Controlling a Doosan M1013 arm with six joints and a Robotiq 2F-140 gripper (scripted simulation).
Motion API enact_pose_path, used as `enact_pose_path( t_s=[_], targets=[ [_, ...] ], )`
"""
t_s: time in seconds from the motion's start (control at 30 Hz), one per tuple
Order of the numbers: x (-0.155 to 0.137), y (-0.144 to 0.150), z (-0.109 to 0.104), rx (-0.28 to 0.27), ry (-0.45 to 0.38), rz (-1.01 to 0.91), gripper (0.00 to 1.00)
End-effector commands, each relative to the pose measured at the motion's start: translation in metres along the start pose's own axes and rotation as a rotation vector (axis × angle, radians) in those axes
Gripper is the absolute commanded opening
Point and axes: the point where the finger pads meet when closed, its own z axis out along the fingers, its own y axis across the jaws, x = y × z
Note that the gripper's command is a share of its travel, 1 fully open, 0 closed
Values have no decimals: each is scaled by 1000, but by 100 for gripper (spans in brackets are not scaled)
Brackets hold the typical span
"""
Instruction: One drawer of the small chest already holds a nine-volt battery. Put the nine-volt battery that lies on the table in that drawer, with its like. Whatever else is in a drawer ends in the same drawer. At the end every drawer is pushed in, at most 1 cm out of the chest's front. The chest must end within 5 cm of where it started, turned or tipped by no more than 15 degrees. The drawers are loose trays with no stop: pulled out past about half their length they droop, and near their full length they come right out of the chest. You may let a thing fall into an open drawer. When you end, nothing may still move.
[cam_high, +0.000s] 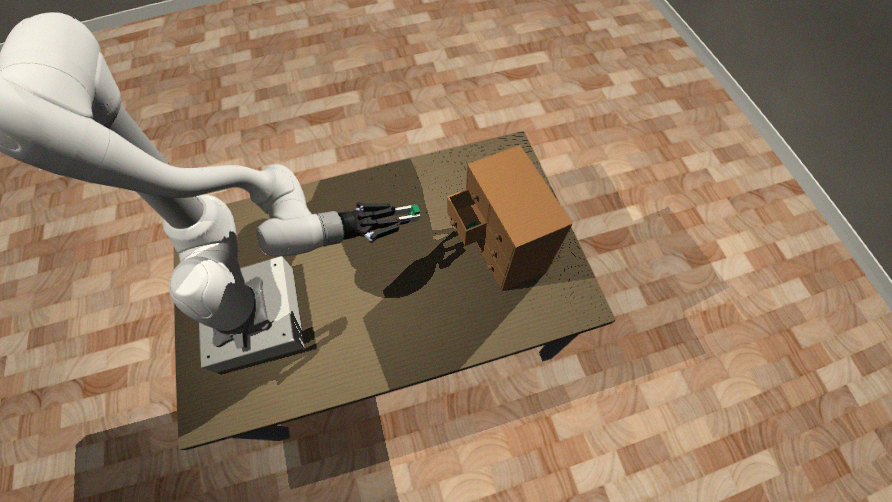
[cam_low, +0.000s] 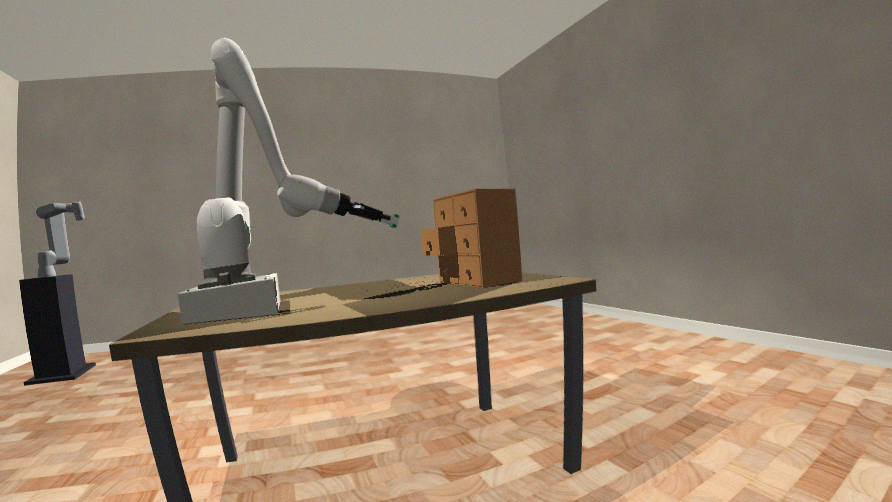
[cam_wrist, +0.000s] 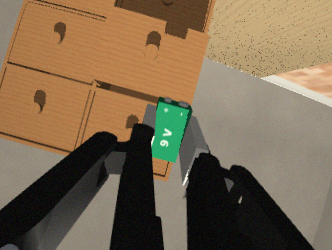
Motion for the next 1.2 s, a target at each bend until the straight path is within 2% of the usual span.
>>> enact_pose_path(
  t_s=[0.0, 0.17, 0.63, 0.7, 1.17],
  targets=[
    [-3, 0, 7, 0, 0, 0, 14],
    [-5, 0, 14, 0, 0, 0, 14],
    [-23, 0, 62, 0, 0, 0, 14],
    [-23, 0, 62, 0, 0, 0, 14],
    [-42, 0, 115, 0, 0, 0, 14]
  ],
)
